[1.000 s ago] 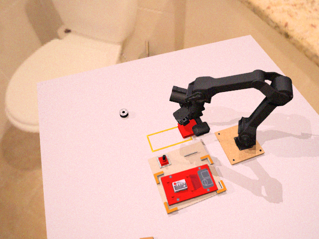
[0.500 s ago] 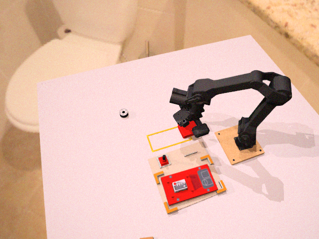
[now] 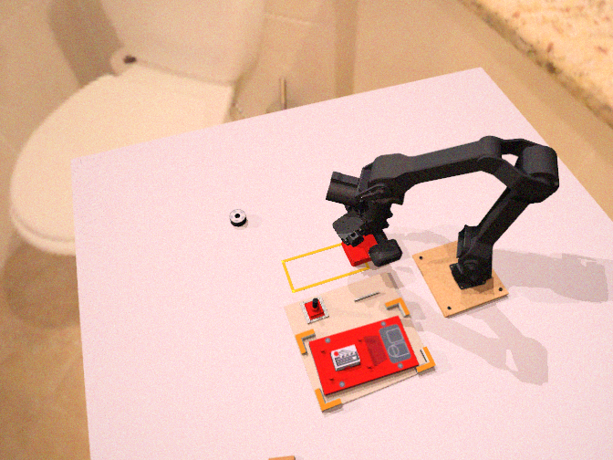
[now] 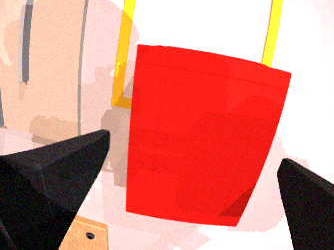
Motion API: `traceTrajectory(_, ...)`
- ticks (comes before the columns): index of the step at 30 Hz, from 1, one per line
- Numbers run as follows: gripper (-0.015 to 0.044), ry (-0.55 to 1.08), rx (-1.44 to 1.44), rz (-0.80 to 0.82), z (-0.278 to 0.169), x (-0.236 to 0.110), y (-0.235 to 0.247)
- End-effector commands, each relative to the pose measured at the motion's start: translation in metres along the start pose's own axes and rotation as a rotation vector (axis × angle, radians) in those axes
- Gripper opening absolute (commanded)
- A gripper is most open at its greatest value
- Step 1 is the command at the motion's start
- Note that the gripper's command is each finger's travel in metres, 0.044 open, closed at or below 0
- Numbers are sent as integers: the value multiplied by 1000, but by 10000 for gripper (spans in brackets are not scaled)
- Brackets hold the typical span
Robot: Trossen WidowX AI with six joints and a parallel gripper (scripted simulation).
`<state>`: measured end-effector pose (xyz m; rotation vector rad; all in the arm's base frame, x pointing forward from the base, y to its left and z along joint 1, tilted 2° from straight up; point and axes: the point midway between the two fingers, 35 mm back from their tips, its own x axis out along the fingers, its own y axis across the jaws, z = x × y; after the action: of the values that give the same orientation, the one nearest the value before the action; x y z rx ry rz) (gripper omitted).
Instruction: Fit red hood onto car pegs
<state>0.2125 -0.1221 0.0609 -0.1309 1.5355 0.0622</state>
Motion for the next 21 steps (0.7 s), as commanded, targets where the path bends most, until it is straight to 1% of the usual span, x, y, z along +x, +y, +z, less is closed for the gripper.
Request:
traceTrajectory(1,440,5,-3,-3,-1,3,0)
traceTrajectory(21,440,5,-3,-3,-1,12,0)
